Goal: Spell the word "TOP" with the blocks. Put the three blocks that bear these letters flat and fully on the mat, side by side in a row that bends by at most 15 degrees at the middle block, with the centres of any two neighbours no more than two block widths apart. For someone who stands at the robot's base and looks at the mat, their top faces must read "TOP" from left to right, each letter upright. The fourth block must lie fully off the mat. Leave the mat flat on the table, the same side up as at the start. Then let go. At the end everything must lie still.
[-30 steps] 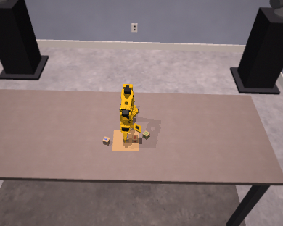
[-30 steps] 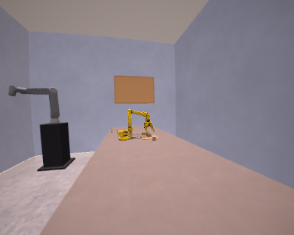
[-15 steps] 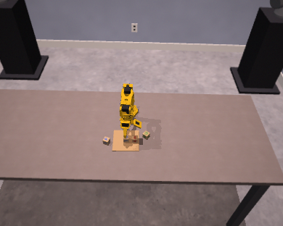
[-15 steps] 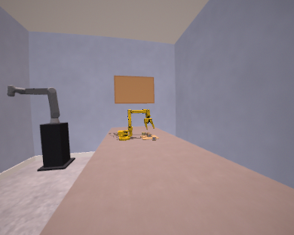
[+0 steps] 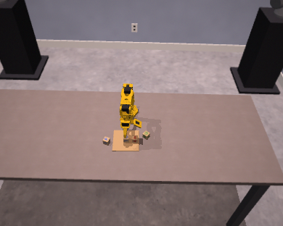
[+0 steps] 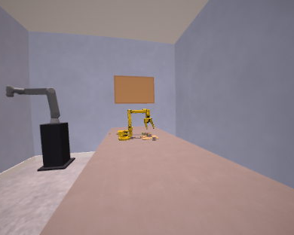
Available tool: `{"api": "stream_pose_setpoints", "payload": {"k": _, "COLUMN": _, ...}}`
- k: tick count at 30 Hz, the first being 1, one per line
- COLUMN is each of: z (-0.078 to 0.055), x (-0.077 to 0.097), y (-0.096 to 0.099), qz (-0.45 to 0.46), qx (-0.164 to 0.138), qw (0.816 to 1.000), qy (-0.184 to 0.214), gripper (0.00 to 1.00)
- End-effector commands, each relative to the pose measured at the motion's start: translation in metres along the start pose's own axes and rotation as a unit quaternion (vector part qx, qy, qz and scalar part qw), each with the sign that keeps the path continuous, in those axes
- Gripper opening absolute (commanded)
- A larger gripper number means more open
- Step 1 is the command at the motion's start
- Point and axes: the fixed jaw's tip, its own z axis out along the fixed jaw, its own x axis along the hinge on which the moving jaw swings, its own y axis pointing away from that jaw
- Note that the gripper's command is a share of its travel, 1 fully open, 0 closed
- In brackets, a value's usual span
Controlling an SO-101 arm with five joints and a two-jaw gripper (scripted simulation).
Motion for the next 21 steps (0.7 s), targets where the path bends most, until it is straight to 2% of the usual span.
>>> {"api": "stream_pose_setpoints", "payload": {"k": 1, "z": -0.015, "x": -0.001, "y": -0.008, "qz": 0.001, "qx": 0.047, "qw": 0.999, "qy": -0.001, "gripper": 0.36}}
{"api": "stream_pose_setpoints", "payload": {"k": 7, "z": -0.016, "x": -0.001, "y": -0.008, "qz": 0.001, "qx": 0.049, "qw": 0.999, "qy": -0.001, "gripper": 0.36}}
{"api": "stream_pose_setpoints", "payload": {"k": 10, "z": -0.02, "x": -0.001, "y": -0.008, "qz": 0.001, "qx": 0.062, "qw": 0.998, "qy": -0.001, "gripper": 0.36}}
{"api": "stream_pose_setpoints", "payload": {"k": 14, "z": -0.032, "x": -0.001, "y": -0.01, "qz": 0.001, "qx": 0.099, "qw": 0.995, "qy": -0.001, "gripper": 0.36}}
{"api": "stream_pose_setpoints", "payload": {"k": 19, "z": -0.056, "x": -0.001, "y": -0.009, "qz": 0.001, "qx": 0.171, "qw": 0.985, "qy": -0.002, "gripper": 0.35}}
{"api": "stream_pose_setpoints", "payload": {"k": 21, "z": -0.056, "x": -0.001, "y": -0.009, "qz": 0.001, "qx": 0.171, "qw": 0.985, "qy": -0.002, "gripper": 0.35}}
